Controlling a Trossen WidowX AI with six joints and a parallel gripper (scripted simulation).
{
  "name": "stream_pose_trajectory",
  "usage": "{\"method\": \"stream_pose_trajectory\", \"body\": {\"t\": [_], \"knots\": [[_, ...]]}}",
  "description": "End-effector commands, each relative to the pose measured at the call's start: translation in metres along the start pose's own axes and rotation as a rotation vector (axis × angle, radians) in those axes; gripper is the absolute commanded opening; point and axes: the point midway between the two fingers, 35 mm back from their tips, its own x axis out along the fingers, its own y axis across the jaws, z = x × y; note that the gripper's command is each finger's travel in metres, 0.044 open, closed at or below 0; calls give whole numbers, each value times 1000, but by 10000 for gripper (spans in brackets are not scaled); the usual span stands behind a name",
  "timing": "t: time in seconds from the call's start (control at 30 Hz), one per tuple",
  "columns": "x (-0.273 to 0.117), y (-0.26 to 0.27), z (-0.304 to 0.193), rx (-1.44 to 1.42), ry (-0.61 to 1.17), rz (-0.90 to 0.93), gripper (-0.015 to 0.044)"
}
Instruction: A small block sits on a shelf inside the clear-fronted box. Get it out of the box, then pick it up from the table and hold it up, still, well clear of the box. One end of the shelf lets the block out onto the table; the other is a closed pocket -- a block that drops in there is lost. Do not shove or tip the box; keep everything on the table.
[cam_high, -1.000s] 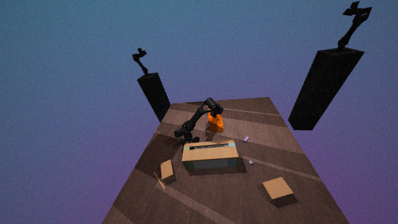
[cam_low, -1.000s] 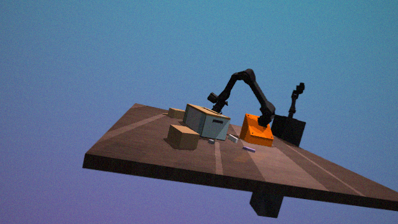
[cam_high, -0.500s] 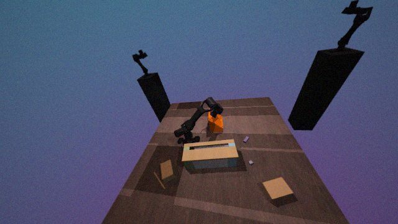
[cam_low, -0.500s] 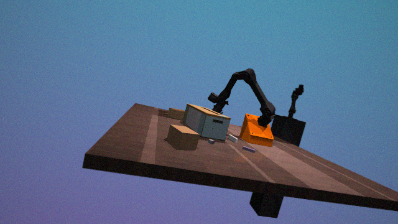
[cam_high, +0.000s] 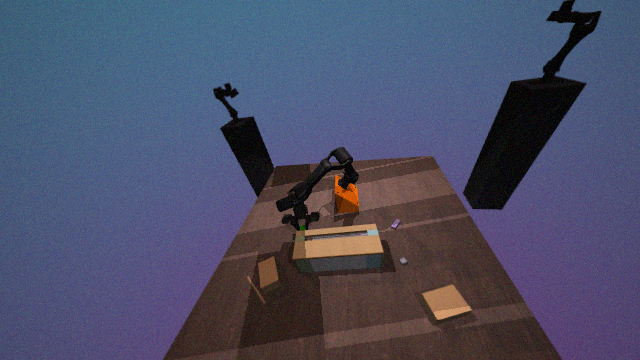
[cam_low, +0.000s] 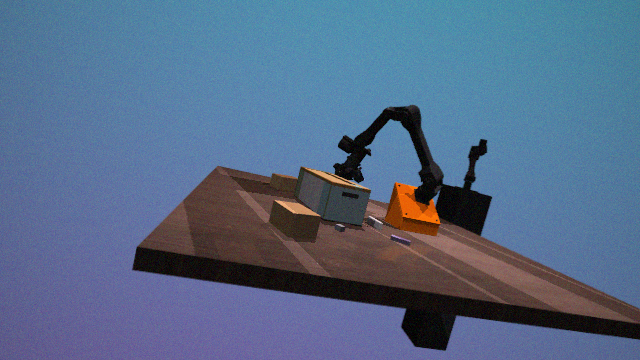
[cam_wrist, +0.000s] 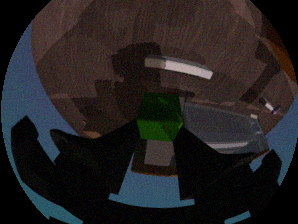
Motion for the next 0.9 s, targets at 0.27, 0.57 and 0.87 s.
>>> {"method": "stream_pose_trajectory", "body": {"t": [0.27,0.57,0.87], "knots": [[-43,-19,0,169,2,89,0],[-71,-35,5,309,17,155,0],[-95,-52,15,452,41,221,0]]}}
